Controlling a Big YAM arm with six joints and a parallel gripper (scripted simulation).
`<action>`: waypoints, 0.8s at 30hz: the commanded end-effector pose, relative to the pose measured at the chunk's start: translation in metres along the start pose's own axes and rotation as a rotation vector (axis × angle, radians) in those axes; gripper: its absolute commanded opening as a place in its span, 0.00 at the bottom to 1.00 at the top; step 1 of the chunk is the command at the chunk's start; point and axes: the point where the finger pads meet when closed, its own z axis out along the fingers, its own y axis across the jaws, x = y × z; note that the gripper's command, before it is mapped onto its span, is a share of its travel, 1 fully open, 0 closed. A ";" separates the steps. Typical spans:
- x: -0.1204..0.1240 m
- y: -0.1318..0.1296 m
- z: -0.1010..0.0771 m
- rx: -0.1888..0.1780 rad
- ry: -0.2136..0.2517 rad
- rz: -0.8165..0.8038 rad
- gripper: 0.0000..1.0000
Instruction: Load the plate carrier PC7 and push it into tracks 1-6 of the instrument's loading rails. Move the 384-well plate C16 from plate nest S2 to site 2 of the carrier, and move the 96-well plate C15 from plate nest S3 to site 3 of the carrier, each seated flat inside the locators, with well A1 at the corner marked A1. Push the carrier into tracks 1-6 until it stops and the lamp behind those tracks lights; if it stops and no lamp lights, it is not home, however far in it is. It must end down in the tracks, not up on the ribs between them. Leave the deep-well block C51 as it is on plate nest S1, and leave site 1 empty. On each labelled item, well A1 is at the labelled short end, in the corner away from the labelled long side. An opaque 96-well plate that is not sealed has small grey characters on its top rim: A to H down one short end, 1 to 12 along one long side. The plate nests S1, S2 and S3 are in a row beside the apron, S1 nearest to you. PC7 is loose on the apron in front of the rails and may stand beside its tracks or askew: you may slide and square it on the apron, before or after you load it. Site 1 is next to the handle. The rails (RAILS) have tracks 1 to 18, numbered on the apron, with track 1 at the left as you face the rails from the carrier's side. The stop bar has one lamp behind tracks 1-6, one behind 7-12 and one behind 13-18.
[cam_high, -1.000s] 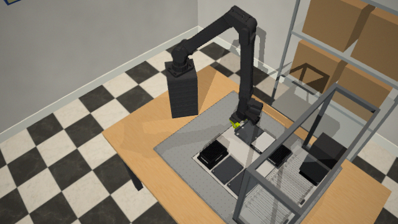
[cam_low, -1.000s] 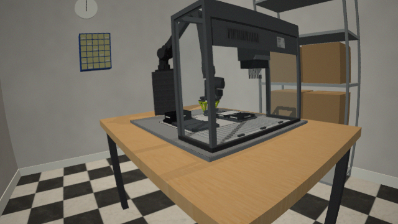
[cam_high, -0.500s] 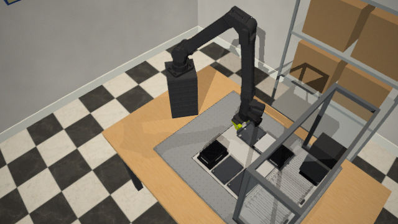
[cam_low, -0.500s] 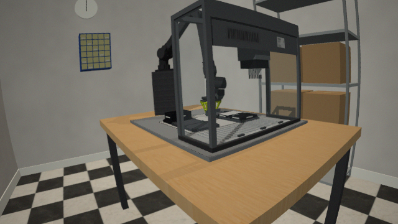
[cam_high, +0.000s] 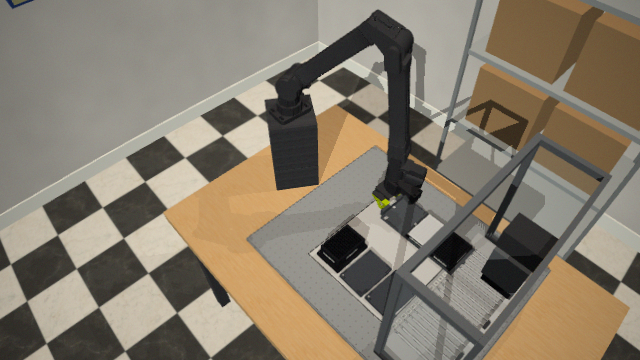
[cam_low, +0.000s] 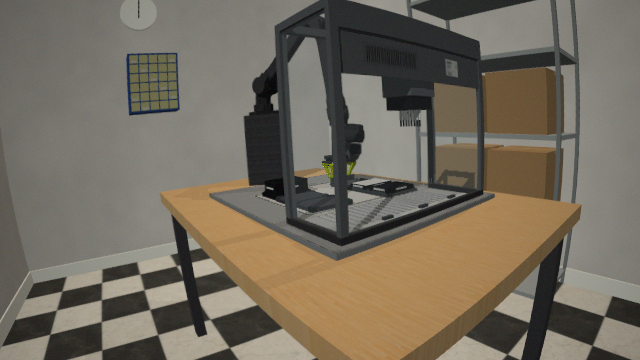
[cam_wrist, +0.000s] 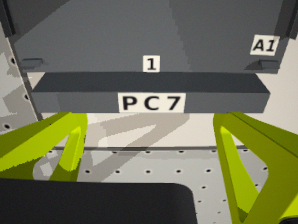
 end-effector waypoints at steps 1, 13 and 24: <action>-0.039 0.005 0.000 -0.015 -0.068 -0.001 0.80; -0.044 0.005 0.000 -0.015 -0.067 -0.005 0.80; -0.050 0.003 -0.001 -0.012 -0.062 -0.007 0.80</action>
